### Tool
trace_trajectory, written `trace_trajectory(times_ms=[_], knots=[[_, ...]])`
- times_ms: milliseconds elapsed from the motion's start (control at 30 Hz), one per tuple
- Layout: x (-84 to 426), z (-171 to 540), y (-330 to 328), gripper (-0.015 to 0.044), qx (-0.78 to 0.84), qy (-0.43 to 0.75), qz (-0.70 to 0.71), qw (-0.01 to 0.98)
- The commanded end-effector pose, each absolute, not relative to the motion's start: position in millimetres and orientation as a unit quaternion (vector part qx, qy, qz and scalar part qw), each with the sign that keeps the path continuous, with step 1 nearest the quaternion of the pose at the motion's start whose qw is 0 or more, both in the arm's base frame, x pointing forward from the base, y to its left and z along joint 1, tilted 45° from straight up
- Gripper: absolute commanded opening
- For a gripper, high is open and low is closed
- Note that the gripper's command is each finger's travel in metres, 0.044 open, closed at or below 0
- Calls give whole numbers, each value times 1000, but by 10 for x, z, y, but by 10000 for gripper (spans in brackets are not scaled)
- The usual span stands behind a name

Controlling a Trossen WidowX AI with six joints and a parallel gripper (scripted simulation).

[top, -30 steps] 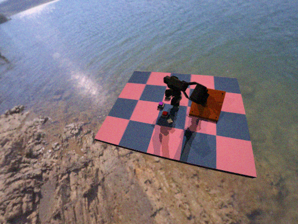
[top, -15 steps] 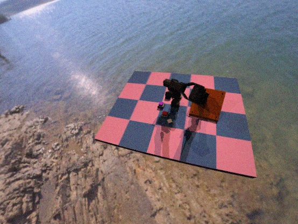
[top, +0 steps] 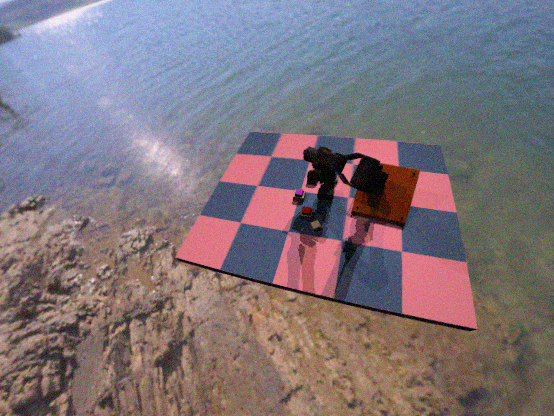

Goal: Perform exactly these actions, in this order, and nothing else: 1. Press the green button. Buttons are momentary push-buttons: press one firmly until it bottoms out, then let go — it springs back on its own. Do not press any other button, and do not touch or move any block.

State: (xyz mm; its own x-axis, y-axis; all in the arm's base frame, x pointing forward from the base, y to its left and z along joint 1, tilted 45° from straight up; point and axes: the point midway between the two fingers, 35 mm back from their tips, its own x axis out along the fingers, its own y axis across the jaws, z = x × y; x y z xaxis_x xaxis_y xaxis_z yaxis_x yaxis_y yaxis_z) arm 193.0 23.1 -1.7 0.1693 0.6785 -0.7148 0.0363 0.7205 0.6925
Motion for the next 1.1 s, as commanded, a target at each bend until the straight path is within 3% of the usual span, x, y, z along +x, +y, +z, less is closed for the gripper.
trace_trajectory(times_ms=[0, 333, 567, 800, 1067], knots=[[1931, -14, 238, 20, 300, 602, 228, 704], [1876, 214, 15, 20, 299, 603, 227, 704], [2341, 996, 266, 204, 293, 605, 220, 706], [2408, 1888, 738, 388, 300, 601, 229, 705], [2398, 1945, 770, 400, 301, 600, 230, 705]])
